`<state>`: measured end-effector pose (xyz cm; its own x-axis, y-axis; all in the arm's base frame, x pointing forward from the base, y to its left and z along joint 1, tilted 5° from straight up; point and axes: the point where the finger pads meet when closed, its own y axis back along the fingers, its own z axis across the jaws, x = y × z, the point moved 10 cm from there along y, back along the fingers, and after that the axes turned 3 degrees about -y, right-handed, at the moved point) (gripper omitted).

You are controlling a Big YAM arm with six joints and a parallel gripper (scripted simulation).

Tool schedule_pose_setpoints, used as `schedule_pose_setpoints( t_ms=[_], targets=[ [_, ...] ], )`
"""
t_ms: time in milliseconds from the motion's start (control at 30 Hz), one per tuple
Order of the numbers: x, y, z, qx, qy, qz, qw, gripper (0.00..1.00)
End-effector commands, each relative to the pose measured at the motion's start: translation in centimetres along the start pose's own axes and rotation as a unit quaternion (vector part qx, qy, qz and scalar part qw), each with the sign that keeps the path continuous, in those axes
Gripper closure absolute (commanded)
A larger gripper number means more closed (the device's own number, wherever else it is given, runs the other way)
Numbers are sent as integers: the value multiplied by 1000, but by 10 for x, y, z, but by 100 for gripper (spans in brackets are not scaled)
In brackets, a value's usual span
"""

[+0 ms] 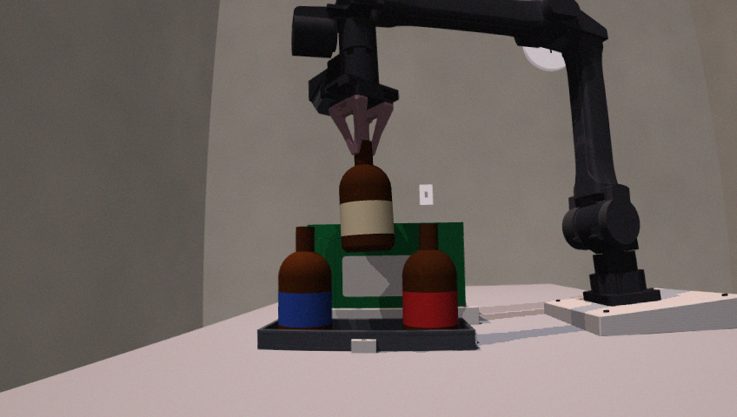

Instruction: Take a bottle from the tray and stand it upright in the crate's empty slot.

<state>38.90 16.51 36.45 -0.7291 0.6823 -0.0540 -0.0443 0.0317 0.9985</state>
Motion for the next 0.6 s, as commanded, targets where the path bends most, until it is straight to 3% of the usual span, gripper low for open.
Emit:
schedule_pose_setpoints(
  t_ms=[0, 567],
  targets=[
    [1, 52, 5, -50, -3, -23, 998, 100],
    [2, 67, 2, -50, -3, -23, 998, 100]
  ],
)
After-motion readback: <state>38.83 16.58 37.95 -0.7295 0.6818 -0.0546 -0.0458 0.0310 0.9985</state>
